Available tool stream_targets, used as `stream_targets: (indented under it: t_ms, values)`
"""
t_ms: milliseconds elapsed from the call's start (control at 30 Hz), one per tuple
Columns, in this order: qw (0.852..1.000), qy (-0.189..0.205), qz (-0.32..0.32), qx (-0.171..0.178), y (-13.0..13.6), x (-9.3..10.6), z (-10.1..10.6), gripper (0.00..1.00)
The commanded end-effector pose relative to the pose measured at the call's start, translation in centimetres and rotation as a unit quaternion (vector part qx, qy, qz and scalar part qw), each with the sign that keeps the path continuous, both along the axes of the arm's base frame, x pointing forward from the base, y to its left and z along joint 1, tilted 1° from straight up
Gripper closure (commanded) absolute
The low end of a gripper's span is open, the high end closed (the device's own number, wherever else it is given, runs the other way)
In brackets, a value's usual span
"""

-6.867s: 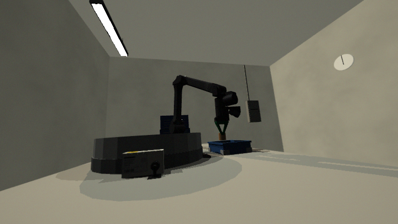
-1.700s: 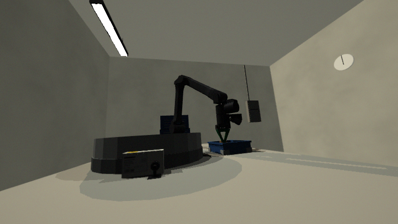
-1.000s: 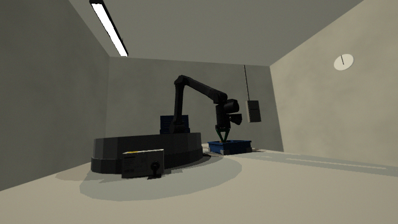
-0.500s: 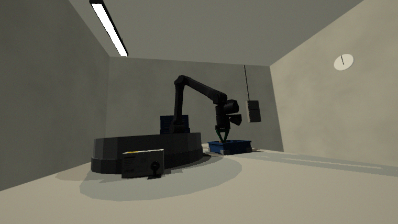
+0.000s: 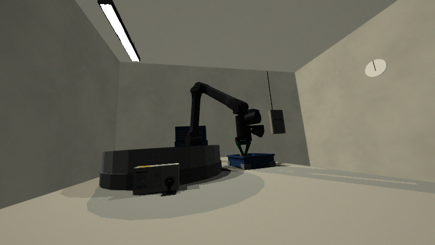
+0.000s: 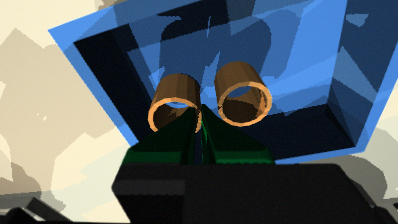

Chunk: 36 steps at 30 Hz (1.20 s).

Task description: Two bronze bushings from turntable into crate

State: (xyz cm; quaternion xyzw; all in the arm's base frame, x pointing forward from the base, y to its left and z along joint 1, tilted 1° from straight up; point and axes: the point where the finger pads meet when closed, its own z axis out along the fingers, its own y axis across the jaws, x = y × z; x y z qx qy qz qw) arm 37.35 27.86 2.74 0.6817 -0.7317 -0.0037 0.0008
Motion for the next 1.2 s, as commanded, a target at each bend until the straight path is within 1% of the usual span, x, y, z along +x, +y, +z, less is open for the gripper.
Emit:
stream_targets:
  t_ms: [0, 800, 1167]
  values:
    - [1.0, -0.024, -0.001, 0.017, 0.8, 1.0, 1.6, 1.0]
    - [1.0, -0.024, -0.001, 0.016, 0.8, 1.0, 1.6, 1.0]
    - [1.0, -0.011, -0.001, 0.006, 0.5, 0.6, -0.1, 1.0]
